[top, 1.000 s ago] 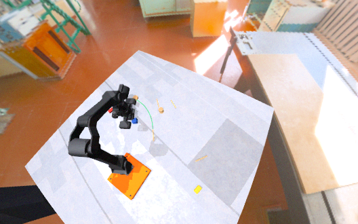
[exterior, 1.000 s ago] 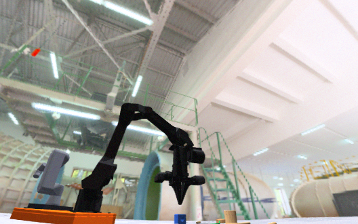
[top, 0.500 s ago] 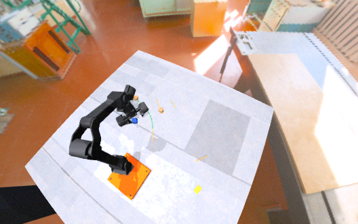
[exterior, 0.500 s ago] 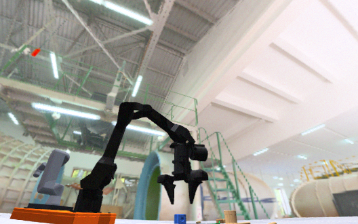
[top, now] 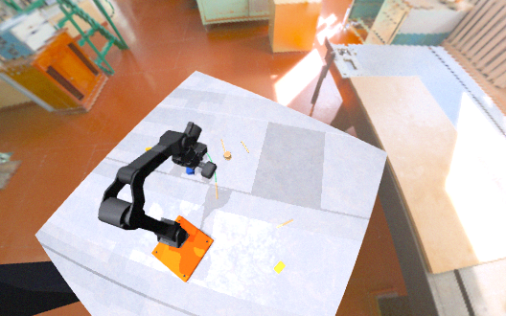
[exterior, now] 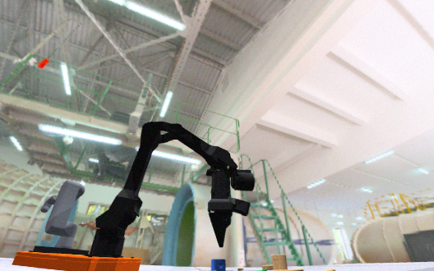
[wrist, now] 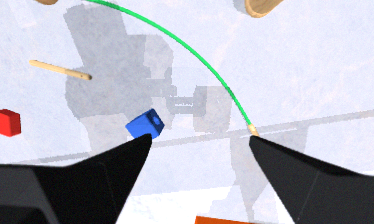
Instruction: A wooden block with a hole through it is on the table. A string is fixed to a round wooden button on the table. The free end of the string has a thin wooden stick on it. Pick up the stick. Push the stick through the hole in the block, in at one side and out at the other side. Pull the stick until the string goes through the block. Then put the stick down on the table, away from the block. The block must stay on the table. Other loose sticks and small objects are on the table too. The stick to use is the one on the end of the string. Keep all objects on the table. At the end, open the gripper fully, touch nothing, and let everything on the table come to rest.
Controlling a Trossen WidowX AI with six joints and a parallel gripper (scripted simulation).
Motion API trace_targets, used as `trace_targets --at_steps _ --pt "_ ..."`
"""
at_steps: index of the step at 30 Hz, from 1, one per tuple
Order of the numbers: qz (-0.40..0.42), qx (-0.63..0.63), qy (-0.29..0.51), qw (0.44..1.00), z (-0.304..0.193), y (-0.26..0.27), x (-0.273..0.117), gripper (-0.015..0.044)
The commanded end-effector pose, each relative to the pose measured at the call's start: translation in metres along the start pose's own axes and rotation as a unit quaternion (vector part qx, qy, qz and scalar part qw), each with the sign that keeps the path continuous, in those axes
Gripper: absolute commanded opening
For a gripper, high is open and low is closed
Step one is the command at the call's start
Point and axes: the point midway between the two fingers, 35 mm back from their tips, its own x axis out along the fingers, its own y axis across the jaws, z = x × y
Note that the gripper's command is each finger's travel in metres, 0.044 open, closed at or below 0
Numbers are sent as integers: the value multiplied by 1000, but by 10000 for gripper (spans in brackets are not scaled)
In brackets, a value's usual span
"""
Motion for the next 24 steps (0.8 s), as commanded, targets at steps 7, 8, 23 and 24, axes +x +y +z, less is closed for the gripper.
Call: trace_targets --at_steps 7,8,23,24 --pt "-3 632 -4 775 -7 -45 -1 440" --pt "-3 658 -5 753 -8 -47 -1 440" --pt "-1 944 -7 330 -15 -76 -1 440" --pt "-1 953 -7 302 -15 -77 -1 440"
